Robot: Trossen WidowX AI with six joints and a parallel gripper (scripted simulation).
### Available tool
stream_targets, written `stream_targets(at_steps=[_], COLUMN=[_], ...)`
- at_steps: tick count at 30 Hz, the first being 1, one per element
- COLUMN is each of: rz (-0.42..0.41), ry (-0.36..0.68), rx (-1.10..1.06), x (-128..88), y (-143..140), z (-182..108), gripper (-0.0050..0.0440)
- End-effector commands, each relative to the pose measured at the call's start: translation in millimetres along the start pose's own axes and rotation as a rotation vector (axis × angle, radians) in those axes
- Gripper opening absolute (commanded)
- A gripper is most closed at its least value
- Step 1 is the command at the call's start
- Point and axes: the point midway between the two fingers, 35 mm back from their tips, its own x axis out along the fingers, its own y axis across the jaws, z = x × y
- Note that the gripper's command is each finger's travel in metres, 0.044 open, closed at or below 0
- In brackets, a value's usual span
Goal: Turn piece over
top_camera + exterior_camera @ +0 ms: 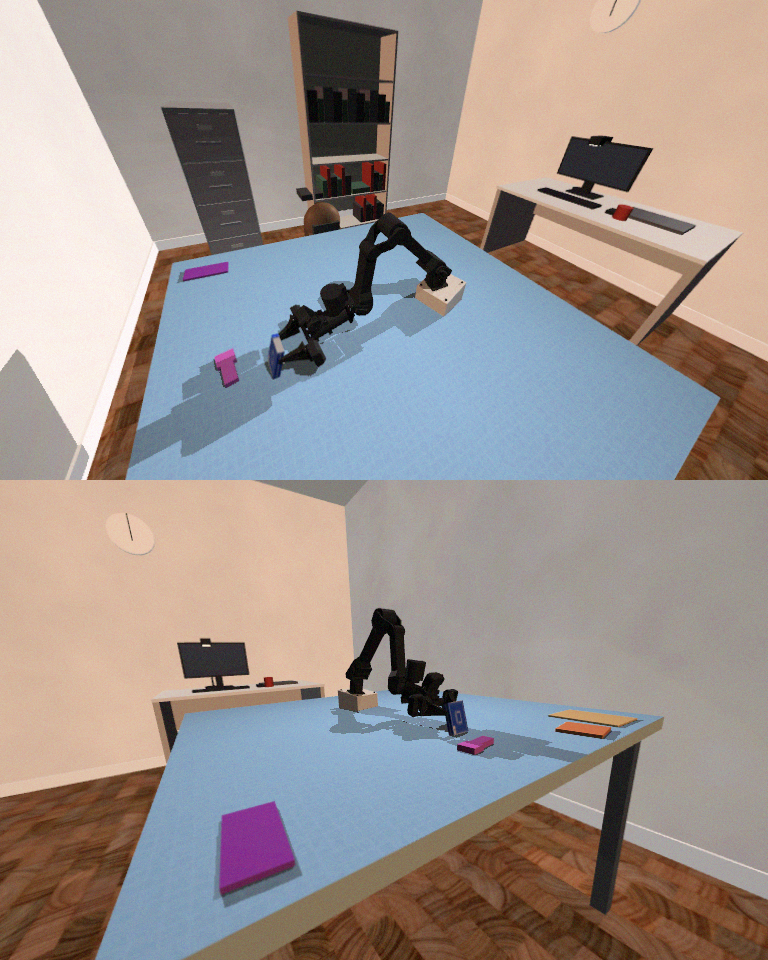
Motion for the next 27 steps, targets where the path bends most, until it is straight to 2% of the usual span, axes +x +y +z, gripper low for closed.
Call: stream_targets(at_steps=[1,27], rz=[0.002,0.003], ry=[0.013,0.017], rx=[0.001,0.002], x=[-3.5,-10.5], y=[0.1,-0.3], z=[-5.3,-10.0], gripper=[0.0,0.0])
